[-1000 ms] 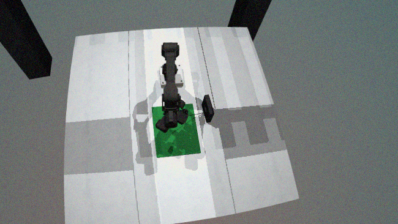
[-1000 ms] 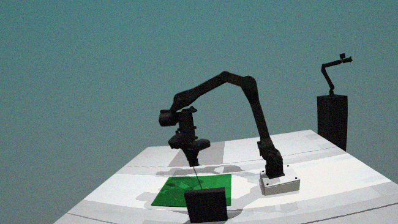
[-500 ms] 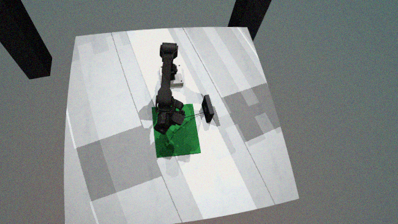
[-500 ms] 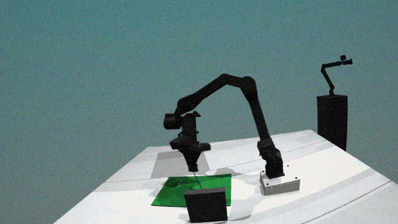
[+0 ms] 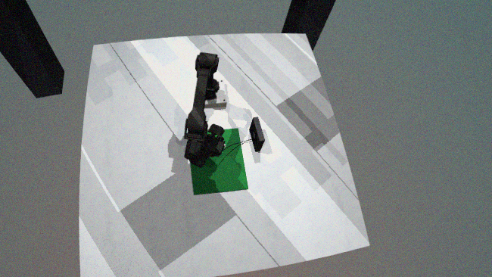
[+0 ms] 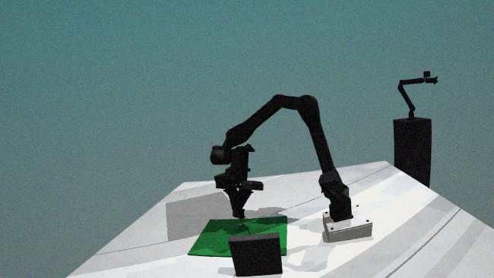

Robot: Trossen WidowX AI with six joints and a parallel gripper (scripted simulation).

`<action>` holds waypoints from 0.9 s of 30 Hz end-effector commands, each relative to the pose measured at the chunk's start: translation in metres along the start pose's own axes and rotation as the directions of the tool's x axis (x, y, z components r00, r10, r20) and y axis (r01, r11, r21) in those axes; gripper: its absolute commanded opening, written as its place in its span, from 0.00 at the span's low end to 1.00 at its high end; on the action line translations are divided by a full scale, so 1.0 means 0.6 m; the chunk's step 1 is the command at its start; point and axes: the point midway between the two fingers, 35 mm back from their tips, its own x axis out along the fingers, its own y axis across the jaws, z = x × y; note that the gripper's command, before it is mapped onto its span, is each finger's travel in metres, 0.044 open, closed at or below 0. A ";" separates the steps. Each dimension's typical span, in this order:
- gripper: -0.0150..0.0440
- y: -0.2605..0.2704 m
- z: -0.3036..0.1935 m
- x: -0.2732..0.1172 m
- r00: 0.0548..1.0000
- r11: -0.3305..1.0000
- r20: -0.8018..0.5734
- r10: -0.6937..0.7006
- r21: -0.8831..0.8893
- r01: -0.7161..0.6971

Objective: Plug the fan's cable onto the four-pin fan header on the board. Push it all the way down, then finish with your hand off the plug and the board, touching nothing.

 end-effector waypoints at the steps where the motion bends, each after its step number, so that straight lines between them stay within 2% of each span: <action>1: 0.25 0.002 -0.005 0.009 0.998 1.000 0.058 0.021 -0.002 -0.020; 27: 0.25 -0.003 -0.018 0.016 0.913 0.999 0.406 0.042 -0.033 -0.032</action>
